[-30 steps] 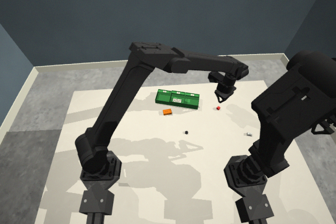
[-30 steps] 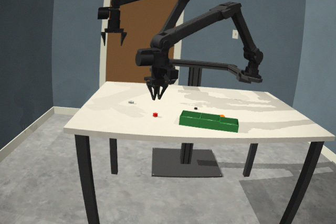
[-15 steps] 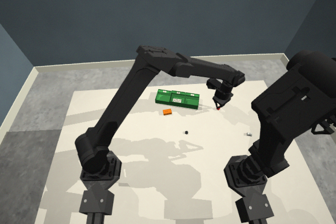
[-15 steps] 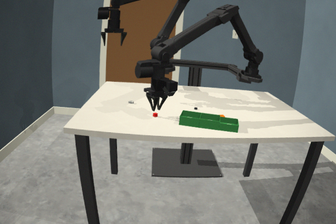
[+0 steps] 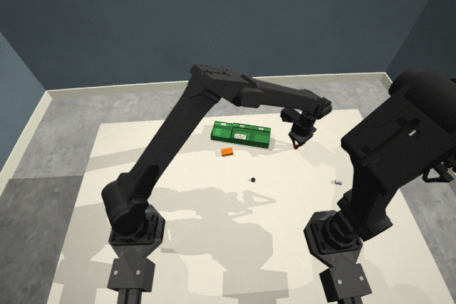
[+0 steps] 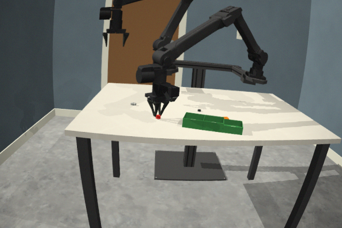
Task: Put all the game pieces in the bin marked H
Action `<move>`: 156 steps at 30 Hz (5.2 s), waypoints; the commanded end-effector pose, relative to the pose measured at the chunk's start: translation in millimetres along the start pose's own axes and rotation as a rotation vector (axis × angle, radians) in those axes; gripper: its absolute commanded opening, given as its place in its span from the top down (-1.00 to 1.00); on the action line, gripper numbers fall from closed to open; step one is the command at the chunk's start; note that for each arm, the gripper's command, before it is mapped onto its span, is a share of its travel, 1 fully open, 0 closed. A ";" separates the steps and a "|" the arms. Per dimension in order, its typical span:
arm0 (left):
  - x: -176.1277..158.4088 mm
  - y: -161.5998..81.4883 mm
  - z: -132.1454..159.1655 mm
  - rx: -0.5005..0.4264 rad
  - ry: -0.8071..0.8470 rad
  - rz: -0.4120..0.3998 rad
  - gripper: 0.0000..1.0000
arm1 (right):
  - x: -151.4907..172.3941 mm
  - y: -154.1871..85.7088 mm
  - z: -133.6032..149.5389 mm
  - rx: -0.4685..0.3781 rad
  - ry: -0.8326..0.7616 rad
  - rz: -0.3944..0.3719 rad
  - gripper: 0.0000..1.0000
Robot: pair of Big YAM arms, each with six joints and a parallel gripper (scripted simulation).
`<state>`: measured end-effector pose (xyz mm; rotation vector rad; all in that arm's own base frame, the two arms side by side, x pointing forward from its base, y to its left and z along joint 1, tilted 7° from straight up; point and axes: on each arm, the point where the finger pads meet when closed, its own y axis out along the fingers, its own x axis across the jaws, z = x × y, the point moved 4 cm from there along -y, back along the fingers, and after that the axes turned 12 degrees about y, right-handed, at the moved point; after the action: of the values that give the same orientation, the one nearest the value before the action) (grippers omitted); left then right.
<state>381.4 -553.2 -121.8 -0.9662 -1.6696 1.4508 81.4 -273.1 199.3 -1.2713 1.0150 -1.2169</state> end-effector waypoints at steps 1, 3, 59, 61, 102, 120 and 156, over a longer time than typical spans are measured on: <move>-25.7 -36.4 -2.2 -0.006 0.002 0.069 0.40 | -4.4 -4.6 -3.4 0.000 0.019 -0.002 -1.00; -10.9 -27.8 2.7 -0.004 0.006 0.046 0.40 | -4.4 -4.6 -3.4 0.000 0.019 -0.002 -1.00; -16.1 -5.3 -9.8 -0.005 -0.005 0.054 0.79 | -4.4 -4.6 -3.4 0.000 0.019 -0.002 -1.00; -16.0 -4.9 -9.8 -0.005 -0.005 0.054 0.79 | -4.4 -4.6 -3.4 0.000 0.019 -0.002 -1.00; -6.7 -63.7 -0.4 -0.003 -0.002 0.040 0.79 | -4.4 -4.6 -3.4 0.000 0.019 -0.002 -1.00; -3.0 -59.1 9.6 -0.002 0.002 0.035 0.79 | -4.4 -4.6 -3.4 0.000 0.019 -0.002 -1.00; 130.6 -62.3 -125.9 -0.009 -0.221 0.042 0.79 | -4.4 -4.6 -3.4 0.000 0.019 -0.002 -1.00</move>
<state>414.1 -395.0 -59.1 -0.9134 -1.7328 1.5168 81.4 -273.1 199.3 -1.2713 1.0150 -1.2169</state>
